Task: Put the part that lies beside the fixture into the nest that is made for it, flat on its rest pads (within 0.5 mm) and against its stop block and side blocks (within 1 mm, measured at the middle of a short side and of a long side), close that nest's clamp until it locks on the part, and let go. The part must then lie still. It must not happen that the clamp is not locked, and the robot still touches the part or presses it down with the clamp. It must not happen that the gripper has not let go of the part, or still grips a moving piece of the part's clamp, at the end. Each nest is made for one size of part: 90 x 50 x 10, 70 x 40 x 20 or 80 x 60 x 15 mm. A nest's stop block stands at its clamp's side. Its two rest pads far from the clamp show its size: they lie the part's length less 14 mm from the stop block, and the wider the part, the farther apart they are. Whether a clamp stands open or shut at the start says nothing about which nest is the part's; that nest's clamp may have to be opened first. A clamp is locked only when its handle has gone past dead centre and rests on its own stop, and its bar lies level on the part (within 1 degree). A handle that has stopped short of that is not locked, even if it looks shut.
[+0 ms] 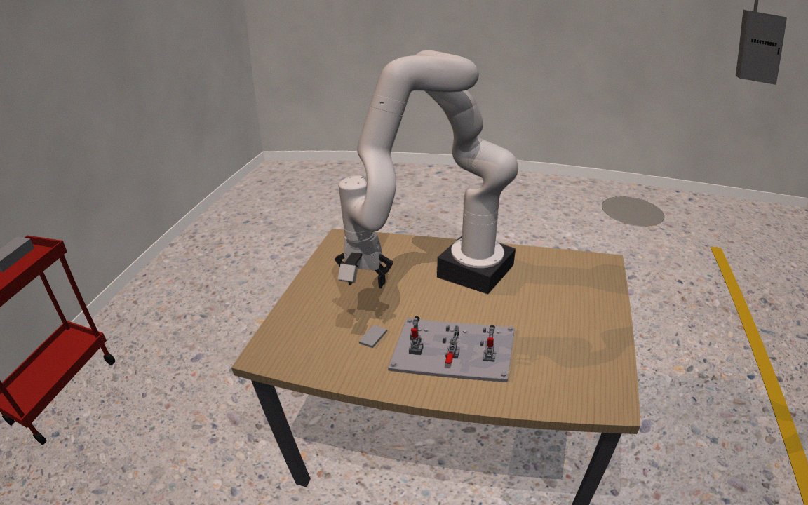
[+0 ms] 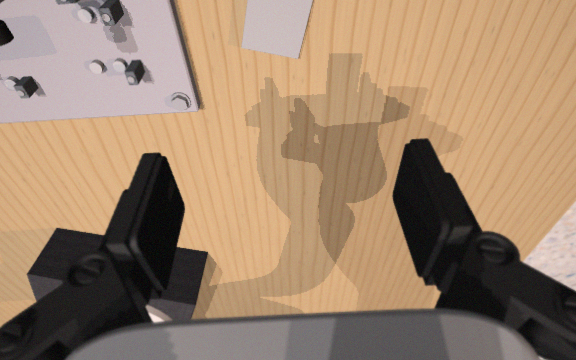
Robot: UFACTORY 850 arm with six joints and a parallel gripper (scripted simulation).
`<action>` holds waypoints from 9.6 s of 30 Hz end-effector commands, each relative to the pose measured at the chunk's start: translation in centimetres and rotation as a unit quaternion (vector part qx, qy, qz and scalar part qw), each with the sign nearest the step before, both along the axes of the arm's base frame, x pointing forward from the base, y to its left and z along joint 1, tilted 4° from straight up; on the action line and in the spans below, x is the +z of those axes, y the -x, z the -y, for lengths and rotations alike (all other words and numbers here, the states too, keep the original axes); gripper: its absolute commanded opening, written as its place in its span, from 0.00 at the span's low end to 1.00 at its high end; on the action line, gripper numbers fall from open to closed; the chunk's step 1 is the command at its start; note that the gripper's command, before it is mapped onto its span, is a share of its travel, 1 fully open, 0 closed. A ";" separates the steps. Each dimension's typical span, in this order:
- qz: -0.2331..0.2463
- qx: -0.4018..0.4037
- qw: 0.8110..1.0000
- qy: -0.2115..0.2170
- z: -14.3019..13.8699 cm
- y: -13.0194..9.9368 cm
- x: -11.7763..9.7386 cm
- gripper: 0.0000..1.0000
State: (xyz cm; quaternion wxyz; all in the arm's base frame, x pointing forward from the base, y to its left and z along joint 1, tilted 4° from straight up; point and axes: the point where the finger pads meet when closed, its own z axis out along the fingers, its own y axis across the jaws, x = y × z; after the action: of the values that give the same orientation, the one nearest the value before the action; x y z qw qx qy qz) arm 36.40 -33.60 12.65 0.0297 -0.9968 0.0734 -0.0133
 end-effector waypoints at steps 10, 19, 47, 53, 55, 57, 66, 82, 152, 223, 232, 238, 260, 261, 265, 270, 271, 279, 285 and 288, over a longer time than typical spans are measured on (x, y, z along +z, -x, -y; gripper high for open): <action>-0.005 -0.104 0.995 -0.003 0.1 -0.1 0.1 1.00; -0.007 -0.128 0.992 -0.003 0.1 -0.1 0.1 1.00; -0.007 -0.128 0.992 -0.003 0.1 -0.1 0.1 1.00; -0.007 -0.128 0.992 -0.003 0.1 -0.1 0.1 1.00; -0.007 -0.128 0.992 -0.003 0.1 -0.1 0.1 1.00; -0.007 -0.128 0.992 -0.003 0.1 -0.1 0.1 1.00; -0.007 -0.128 0.992 -0.003 0.1 -0.1 0.0 1.00; -0.007 -0.128 0.992 -0.003 -0.1 -0.2 -3.6 1.00; -0.007 -0.128 0.992 -0.003 -0.8 -0.7 -16.9 1.00; -0.007 -0.128 0.992 -0.003 -1.0 -0.8 -19.2 0.00; -0.007 -0.128 0.992 -0.003 -1.0 -0.8 -19.2 0.00; -0.007 -0.128 0.992 -0.003 -0.9 -0.7 -19.1 0.00; -0.007 -0.128 0.992 -0.003 -0.8 -0.6 -16.0 0.00; -0.007 -0.128 0.992 -0.003 -0.8 -0.6 -15.7 0.00; -0.007 -0.128 0.992 -0.003 -0.7 -0.6 -14.1 0.00; -0.007 -0.128 0.992 -0.003 -0.5 -0.5 -11.6 0.00; -0.007 -0.128 0.992 -0.003 -0.5 -0.5 -11.1 0.00; -0.007 -0.128 0.992 -0.003 -0.4 -0.4 -8.7 0.00; -0.007 -0.128 0.992 -0.003 -0.3 -0.4 -7.5 0.00; -0.007 -0.128 0.992 -0.003 -0.3 -0.4 -7.3 0.00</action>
State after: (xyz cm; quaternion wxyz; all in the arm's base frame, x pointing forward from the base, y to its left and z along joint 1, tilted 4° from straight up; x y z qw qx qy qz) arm 36.72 -33.25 4.87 0.0313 -0.9792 0.2004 -0.0099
